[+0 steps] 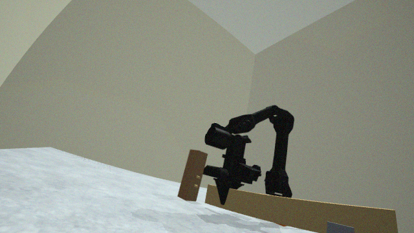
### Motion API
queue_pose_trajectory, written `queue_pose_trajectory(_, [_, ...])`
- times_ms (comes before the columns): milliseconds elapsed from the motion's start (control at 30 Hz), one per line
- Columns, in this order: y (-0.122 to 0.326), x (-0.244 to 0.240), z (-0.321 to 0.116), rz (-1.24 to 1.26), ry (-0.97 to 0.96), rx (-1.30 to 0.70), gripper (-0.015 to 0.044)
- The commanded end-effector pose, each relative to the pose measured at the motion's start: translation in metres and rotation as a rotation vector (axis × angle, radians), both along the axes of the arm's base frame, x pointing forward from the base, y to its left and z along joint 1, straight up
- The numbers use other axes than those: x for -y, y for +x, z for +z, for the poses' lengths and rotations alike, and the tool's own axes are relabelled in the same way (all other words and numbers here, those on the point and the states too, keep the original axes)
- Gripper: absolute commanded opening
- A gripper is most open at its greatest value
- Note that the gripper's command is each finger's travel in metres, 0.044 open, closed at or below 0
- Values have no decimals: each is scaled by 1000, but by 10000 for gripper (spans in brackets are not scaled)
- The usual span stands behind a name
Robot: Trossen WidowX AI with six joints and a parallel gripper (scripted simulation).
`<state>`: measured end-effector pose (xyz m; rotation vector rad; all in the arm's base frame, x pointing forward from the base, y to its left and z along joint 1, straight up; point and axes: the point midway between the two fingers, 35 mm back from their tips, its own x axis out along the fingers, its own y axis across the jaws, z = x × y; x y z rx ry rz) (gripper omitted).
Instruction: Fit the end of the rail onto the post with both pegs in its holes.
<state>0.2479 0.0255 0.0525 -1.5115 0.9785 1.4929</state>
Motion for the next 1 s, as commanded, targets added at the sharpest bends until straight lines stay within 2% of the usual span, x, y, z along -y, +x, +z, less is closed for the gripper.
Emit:
queue_pose_trajectory(0, [3, -1, 6, 3, 7, 12, 0])
queue_pose_trajectory(967, [3, -2, 20, 3, 7, 13, 0])
